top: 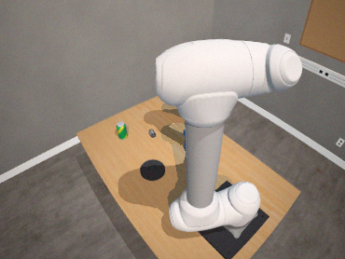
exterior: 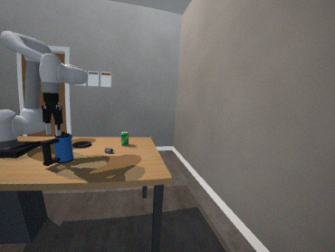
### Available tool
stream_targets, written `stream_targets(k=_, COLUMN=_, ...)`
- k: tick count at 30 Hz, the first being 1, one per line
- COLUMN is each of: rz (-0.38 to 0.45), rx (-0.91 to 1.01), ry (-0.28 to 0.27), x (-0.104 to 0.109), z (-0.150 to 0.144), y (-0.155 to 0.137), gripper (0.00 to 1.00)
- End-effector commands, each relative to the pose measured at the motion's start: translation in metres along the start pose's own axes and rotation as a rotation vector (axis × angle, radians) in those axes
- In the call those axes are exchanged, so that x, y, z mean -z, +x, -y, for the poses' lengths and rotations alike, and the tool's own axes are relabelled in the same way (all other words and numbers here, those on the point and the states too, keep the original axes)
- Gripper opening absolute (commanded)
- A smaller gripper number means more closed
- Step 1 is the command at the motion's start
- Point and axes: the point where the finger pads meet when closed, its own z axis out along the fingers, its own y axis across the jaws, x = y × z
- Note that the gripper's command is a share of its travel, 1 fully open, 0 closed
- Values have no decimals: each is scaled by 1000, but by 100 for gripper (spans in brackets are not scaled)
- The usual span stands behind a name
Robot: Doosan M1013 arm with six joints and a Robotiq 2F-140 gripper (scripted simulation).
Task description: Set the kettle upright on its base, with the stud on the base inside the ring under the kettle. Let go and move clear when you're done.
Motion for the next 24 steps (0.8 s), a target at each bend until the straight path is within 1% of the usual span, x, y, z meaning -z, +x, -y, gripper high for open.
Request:
stream_targets(k=1, rz=0, rx=0, ry=2, x=-12, z=1, y=0, gripper=52)
stream_targets(k=9, rz=0, rx=0, ry=2, x=-19, z=1, y=0, gripper=52)
stream_targets(k=24, rz=0, rx=0, ry=2, x=-20, z=1, y=0, gripper=52)
